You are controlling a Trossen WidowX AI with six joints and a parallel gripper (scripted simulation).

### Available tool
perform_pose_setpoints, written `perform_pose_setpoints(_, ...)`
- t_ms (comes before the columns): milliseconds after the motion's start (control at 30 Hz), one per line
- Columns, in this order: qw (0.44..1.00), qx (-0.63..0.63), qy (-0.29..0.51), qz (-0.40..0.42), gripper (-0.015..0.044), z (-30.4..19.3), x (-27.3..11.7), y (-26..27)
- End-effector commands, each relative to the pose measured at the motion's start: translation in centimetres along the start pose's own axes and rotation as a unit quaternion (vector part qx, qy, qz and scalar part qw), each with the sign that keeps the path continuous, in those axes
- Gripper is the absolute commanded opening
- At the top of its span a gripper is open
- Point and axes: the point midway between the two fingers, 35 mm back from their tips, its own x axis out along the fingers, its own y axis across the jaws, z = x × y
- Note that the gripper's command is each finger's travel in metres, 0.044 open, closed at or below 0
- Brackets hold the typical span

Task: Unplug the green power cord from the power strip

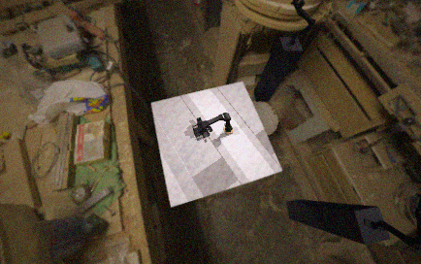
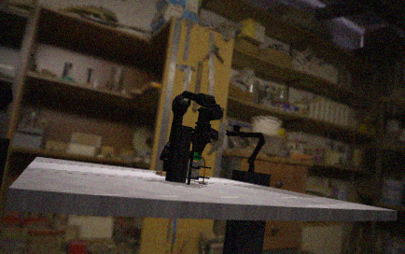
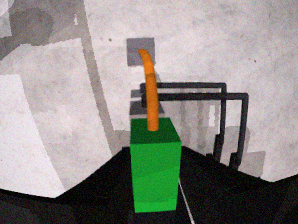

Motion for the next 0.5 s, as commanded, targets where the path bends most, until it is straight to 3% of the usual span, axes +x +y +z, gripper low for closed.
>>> perform_pose_setpoints(0,1.0,-0.016,-0.025,-0.002,0.0,3.0,-0.2,0.0)
perform_pose_setpoints(467,1.0,-0.017,-0.026,-0.001,0.0,5.3,-0.4,0.3)
